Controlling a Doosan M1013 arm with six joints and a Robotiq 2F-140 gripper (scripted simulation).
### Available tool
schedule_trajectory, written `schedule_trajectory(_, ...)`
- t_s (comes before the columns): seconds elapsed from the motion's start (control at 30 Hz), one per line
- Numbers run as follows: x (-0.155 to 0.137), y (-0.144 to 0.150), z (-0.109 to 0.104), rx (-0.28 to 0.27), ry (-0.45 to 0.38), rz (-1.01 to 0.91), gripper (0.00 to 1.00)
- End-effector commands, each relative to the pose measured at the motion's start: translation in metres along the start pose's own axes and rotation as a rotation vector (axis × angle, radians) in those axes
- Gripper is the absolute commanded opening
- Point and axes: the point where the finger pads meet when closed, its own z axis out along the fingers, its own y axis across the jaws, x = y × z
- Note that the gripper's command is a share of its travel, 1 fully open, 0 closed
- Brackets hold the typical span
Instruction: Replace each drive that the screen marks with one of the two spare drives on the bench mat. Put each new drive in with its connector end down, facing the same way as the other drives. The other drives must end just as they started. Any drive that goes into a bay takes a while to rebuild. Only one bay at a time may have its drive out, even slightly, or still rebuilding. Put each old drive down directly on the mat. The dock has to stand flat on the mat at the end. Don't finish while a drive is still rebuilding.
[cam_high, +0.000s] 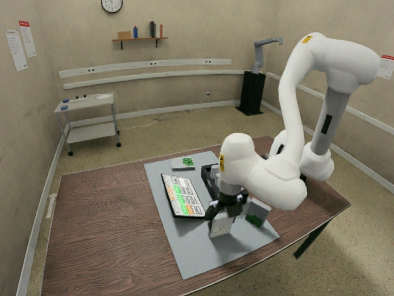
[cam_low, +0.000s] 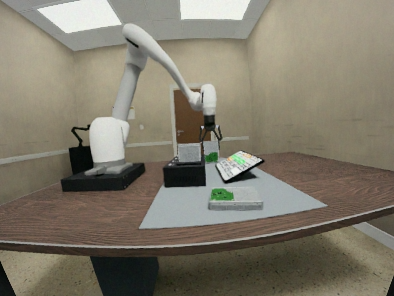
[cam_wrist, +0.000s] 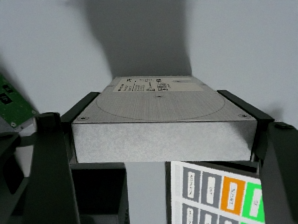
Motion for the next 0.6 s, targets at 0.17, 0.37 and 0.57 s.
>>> schedule_trajectory(0.17, 0.0003, 0.0004, 0.0027, -0.001, 0.001, 0.000, 0.10)
schedule_trajectory(0.37, 0.0003, 0.0004, 0.0044, -0.001, 0.001, 0.000, 0.10)
schedule_trajectory(0.57, 0.0003, 0.0004, 0.0051, -0.001, 0.001, 0.000, 0.10)
